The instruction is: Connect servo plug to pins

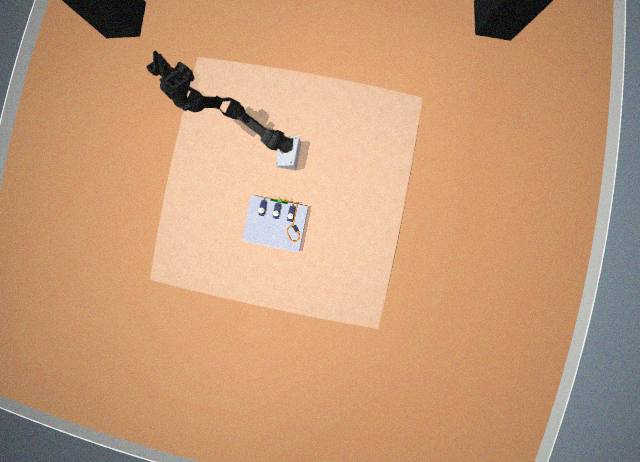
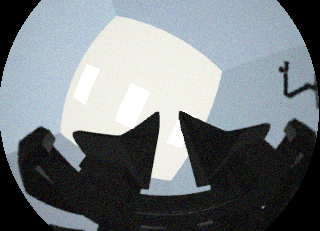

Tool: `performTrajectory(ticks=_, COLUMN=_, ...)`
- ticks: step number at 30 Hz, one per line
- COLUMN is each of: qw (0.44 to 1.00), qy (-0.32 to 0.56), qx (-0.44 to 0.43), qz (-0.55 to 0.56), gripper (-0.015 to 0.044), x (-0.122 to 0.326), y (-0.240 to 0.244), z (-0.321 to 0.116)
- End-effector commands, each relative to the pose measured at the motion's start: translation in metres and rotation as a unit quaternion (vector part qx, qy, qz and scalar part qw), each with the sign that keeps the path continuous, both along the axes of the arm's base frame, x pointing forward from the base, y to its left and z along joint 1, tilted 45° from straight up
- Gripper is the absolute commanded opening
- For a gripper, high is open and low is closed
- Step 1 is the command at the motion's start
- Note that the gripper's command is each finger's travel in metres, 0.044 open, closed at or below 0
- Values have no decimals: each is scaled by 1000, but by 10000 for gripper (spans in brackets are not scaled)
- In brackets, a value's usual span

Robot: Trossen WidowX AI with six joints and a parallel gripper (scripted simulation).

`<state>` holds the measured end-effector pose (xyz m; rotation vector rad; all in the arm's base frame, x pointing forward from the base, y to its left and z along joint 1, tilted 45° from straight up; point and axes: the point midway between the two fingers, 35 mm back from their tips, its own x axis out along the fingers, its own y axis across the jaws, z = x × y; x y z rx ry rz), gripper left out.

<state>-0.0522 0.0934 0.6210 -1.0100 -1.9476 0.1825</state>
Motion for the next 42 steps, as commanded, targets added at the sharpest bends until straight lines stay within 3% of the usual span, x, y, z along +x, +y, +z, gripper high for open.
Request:
performTrajectory(ticks=1, qw=999, qy=47, qx=-12, qz=-2, gripper=115, x=18, y=11, z=-5)
performTrajectory(ticks=21, qw=969, qy=246, qx=-31, qz=-17, gripper=115, x=98, y=42, z=-31)
performTrajectory(ticks=42, qw=897, qy=441, qx=2, qz=-38, gripper=115, x=185, y=49, z=-73)
